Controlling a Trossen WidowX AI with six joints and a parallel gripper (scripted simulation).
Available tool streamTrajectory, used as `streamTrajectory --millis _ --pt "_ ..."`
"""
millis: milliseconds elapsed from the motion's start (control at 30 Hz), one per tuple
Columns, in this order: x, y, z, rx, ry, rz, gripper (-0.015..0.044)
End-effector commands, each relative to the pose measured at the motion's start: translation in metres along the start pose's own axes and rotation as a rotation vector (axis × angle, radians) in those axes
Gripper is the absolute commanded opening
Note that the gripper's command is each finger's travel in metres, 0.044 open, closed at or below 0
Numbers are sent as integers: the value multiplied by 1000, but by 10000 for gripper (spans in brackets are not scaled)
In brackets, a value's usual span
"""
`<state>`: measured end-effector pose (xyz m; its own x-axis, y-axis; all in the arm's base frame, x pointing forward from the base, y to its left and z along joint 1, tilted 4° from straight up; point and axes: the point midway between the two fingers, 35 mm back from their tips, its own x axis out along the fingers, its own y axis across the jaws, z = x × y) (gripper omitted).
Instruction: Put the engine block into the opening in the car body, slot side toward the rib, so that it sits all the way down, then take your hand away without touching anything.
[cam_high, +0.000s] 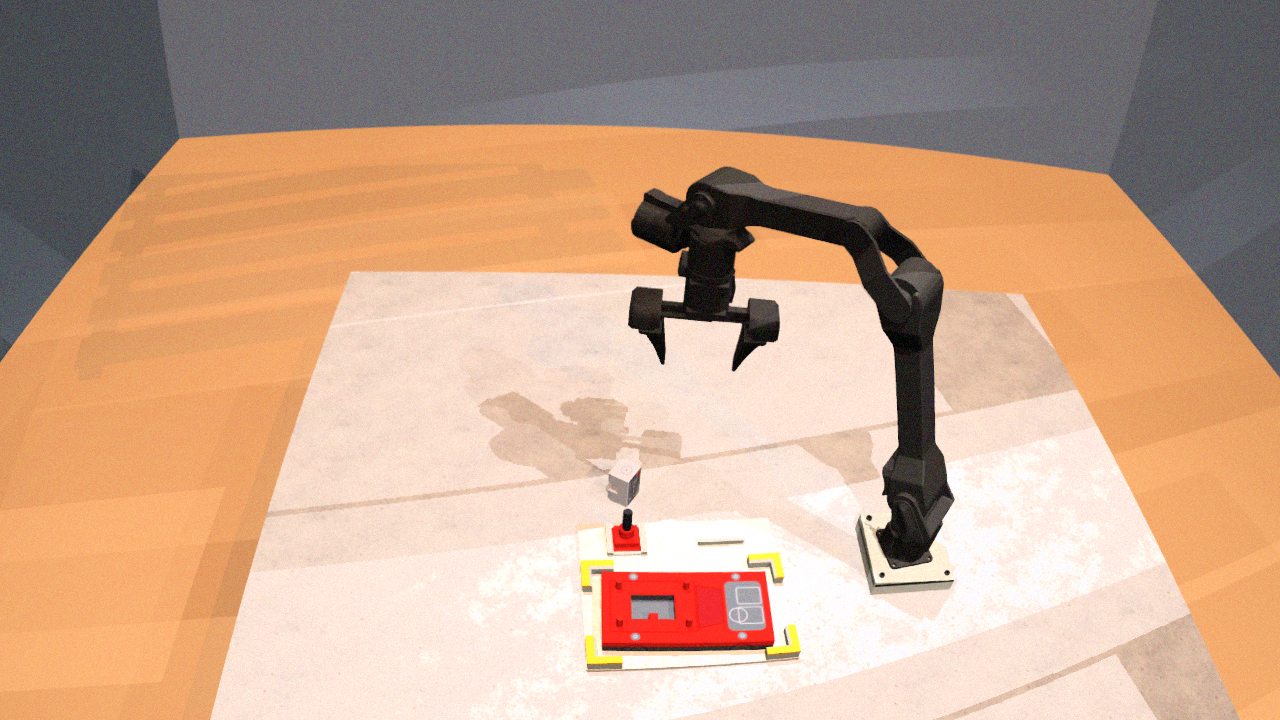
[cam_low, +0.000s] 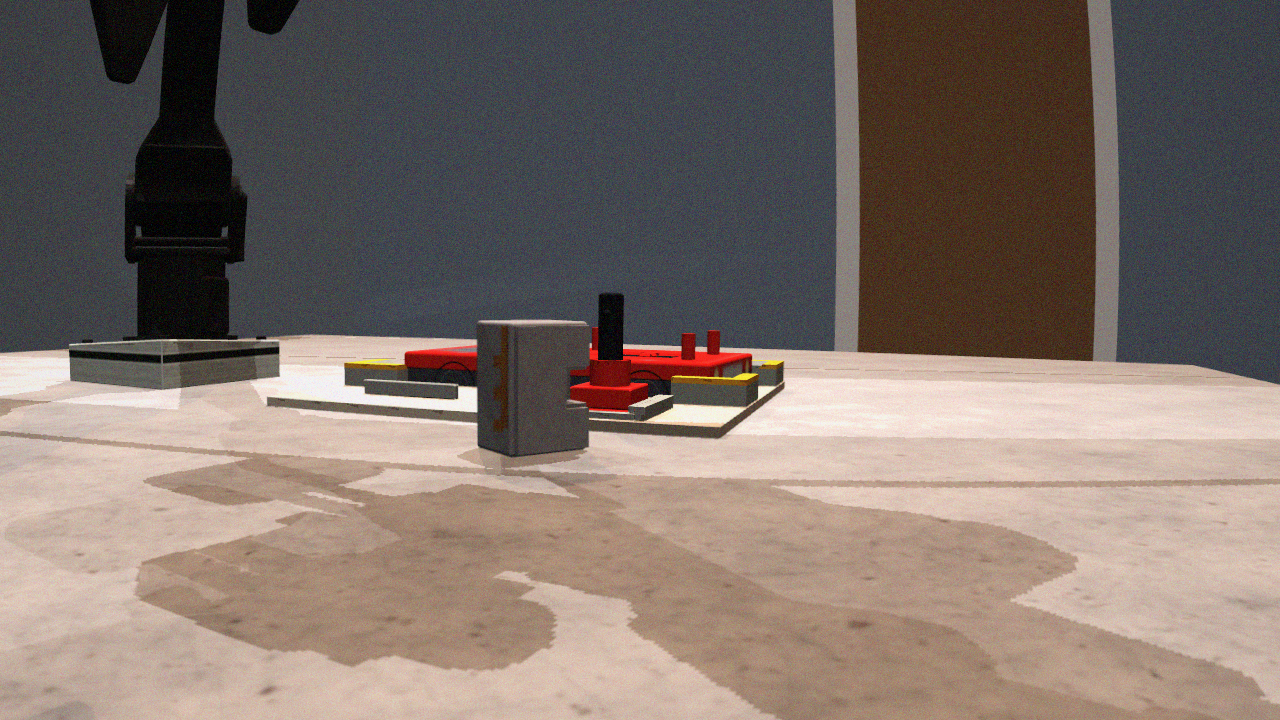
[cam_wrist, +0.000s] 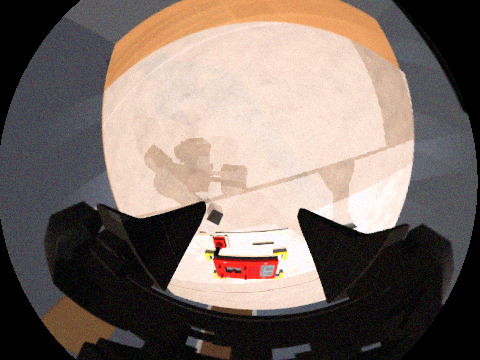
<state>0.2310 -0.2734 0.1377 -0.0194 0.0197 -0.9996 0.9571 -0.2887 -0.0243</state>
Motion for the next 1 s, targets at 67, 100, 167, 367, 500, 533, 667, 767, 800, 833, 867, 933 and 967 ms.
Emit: streamTrajectory --millis 67,100,167,367,500,533,667,767,800,833,867,933,967 --pt "0 5 -5 -209 5 1 440" --pt "0 6 -6 -244 5 2 440" --pt "1 7 -7 -313 5 2 440" --pt "1 12 -12 -521 5 3 440" --pt "1 15 -15 -660 5 4 440" --pt "1 15 -15 -695 5 4 440" --pt "2 18 -18 -834 5 5 440" --pt "2 20 -21 -938 5 6 440" --pt "2 21 -21 -973 5 6 440" --pt "2 22 -22 -1007 5 6 440" --pt "2 22 -23 -1042 4 6 440" --pt "2 24 -25 -1112 4 7 440" --pt "2 25 -25 -1146 4 7 440"
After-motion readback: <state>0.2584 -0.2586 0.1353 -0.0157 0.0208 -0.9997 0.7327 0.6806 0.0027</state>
